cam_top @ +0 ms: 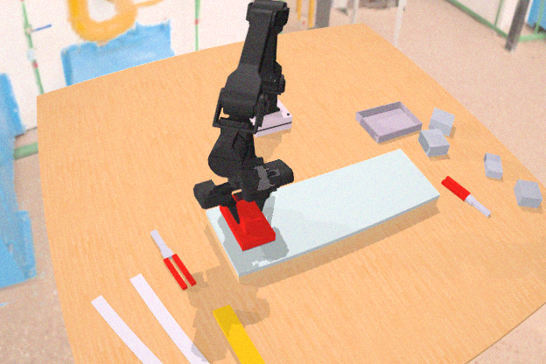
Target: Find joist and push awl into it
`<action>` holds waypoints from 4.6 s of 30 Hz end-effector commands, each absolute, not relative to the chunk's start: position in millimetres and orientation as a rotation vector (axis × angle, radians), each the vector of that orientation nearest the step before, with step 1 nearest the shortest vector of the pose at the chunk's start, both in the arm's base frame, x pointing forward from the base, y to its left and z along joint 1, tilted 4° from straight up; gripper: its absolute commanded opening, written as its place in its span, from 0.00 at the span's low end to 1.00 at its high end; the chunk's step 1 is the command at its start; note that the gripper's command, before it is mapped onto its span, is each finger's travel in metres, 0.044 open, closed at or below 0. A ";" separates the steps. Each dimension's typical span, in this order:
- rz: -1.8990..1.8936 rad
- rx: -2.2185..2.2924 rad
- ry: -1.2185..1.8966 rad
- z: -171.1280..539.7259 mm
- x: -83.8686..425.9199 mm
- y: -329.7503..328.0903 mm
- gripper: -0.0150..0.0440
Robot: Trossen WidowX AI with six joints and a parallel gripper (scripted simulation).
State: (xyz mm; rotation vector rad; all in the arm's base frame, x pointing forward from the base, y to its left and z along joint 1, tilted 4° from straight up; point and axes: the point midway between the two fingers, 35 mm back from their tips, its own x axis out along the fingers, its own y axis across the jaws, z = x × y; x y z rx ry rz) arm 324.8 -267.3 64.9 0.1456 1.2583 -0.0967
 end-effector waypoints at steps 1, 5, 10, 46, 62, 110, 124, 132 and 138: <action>-0.101 0.148 1.262 57.9 324.1 -266.9 0.25; -0.101 0.148 1.262 51.8 324.1 -266.4 0.25; -0.101 0.148 1.262 49.6 324.1 -266.2 0.25; -0.093 0.158 1.260 56.4 344.5 -143.7 0.25; -0.089 0.163 1.259 60.4 354.2 -85.1 0.25; -0.077 0.179 1.257 75.9 382.3 90.4 0.25; -0.075 0.182 1.257 80.3 388.9 132.0 0.25; -0.073 0.179 1.257 80.2 387.1 126.4 0.25; -0.076 0.181 1.257 78.6 386.3 115.7 0.25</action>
